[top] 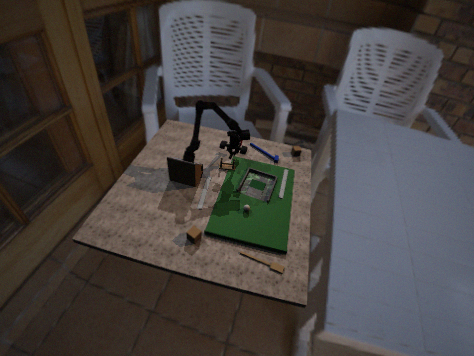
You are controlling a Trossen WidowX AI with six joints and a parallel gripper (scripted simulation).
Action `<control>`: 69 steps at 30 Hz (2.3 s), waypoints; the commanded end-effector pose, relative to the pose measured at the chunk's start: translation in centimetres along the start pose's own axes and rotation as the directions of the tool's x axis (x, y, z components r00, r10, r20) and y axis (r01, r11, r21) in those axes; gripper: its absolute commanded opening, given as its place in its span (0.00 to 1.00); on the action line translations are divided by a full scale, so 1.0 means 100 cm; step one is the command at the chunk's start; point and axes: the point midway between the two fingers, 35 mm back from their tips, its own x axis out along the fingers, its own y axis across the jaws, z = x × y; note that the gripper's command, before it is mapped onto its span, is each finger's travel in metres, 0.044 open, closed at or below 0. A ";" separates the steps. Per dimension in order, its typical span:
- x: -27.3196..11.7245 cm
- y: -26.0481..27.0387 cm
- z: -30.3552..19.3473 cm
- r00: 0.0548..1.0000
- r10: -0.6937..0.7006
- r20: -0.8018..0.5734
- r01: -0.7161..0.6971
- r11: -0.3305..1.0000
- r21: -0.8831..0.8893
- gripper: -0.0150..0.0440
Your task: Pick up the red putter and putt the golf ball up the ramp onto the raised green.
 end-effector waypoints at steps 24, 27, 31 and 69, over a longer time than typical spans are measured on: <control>-0.046 -0.085 -0.174 0.979 -0.081 -0.188 0.184 0.751 0.634 0.25; -0.051 -0.087 -0.193 0.977 -0.076 -0.197 0.193 0.698 0.689 0.25; -0.057 -0.089 -0.219 0.976 -0.067 -0.206 0.203 0.622 0.756 0.25; -0.076 -0.034 -0.406 0.989 -0.003 -0.146 0.146 -0.056 0.988 0.25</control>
